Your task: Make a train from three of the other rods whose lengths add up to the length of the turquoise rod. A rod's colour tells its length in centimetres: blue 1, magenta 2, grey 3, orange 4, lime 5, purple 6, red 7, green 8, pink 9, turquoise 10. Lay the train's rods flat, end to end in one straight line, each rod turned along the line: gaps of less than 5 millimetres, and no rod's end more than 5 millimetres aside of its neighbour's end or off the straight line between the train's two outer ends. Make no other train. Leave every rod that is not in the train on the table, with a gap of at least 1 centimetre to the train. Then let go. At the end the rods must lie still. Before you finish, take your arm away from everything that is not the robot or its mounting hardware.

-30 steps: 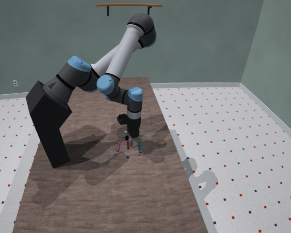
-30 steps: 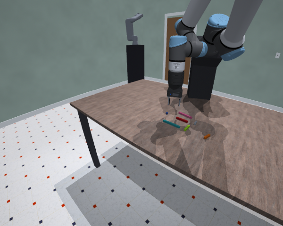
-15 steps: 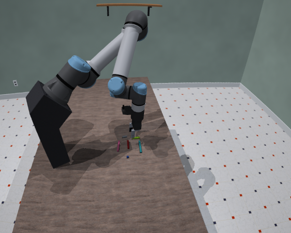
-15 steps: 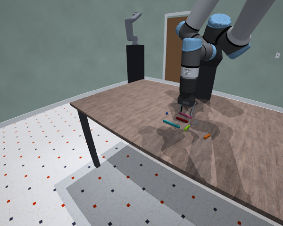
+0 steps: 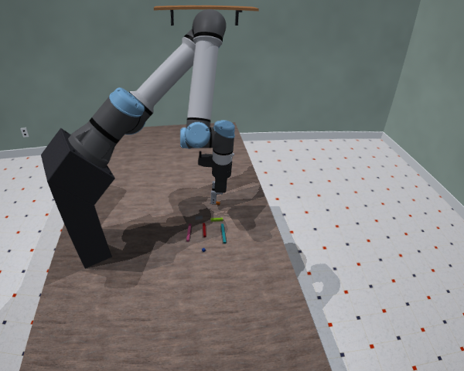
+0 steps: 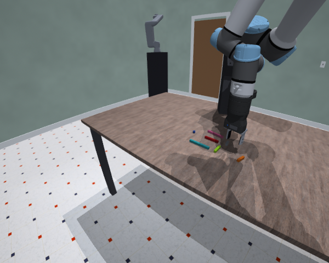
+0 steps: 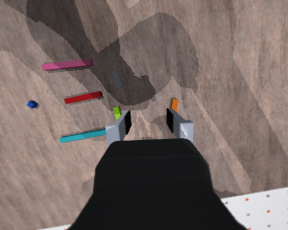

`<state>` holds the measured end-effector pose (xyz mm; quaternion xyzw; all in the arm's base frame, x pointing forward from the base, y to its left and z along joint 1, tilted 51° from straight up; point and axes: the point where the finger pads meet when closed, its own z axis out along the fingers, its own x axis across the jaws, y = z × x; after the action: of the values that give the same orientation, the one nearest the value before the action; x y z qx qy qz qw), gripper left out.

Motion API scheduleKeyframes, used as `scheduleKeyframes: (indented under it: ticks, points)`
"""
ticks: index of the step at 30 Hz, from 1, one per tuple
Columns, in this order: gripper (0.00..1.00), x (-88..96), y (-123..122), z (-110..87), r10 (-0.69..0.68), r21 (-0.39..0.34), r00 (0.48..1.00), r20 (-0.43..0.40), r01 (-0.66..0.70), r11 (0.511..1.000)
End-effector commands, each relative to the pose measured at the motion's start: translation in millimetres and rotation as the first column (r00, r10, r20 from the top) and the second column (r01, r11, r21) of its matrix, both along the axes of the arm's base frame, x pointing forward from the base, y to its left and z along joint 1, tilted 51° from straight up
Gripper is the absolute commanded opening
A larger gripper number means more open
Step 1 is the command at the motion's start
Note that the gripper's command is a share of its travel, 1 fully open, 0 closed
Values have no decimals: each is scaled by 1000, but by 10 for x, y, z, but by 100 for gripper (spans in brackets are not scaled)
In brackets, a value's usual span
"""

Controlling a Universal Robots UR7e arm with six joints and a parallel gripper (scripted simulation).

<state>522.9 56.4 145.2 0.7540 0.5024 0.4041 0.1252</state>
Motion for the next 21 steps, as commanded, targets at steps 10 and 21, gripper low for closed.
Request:
scheduleKeyframes:
  ticks: [10,21]
  points:
    - [100,58,350,248,-96,96,995,-10,97,991]
    - [54,61,384,273,-104,106,995,-11,104,989]
